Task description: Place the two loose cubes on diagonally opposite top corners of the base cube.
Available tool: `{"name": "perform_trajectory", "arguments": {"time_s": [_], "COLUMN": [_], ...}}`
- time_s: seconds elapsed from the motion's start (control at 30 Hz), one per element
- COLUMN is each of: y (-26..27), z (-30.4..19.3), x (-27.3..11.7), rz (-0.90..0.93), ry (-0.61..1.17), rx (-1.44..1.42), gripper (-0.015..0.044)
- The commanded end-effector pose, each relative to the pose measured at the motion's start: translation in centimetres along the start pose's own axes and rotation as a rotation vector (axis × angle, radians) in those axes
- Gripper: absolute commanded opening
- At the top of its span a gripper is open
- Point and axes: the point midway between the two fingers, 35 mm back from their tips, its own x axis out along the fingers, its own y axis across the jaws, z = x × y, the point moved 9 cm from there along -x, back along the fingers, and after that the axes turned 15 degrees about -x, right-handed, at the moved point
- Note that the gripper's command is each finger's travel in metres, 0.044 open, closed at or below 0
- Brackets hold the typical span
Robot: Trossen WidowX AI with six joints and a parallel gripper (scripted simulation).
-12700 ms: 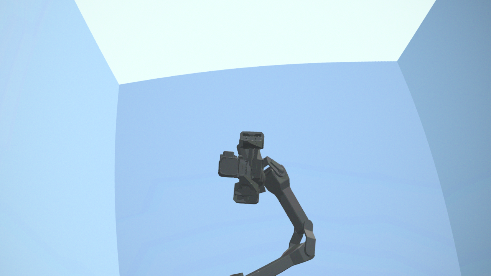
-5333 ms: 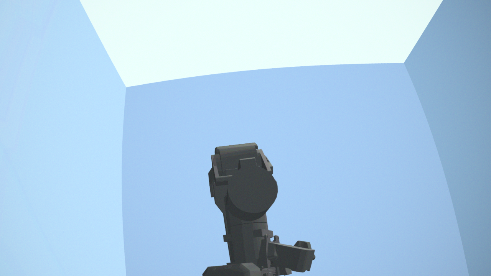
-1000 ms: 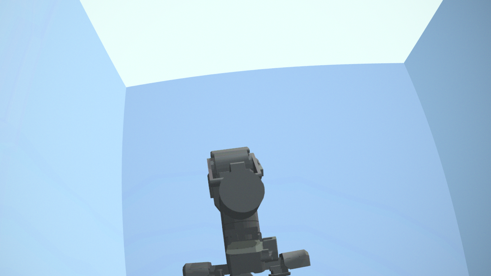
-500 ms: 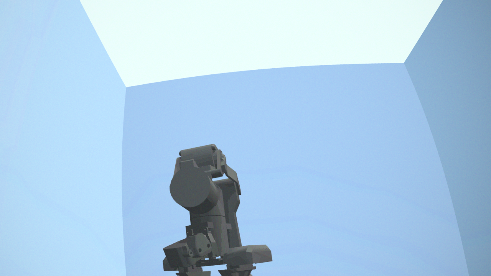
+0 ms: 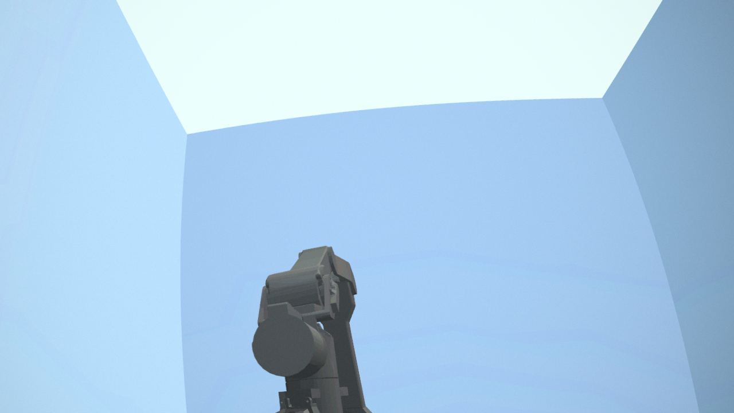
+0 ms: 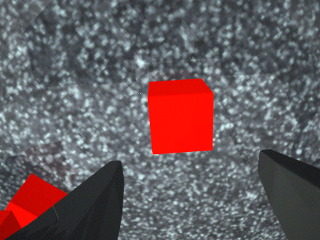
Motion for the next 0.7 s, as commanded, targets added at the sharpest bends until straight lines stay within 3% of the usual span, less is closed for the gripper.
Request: {"name": "perform_trajectory", "arguments": {"time_s": [0.0,0.67], "y": [0.0,0.0], "z": [0.0,0.1], "x": [0.7,4.1], "rz": [-0.002,-0.002], "ry": [-0.008,-0.008], "rx": [0.001,0.001], "gripper": [0.0265,0.0265]}}
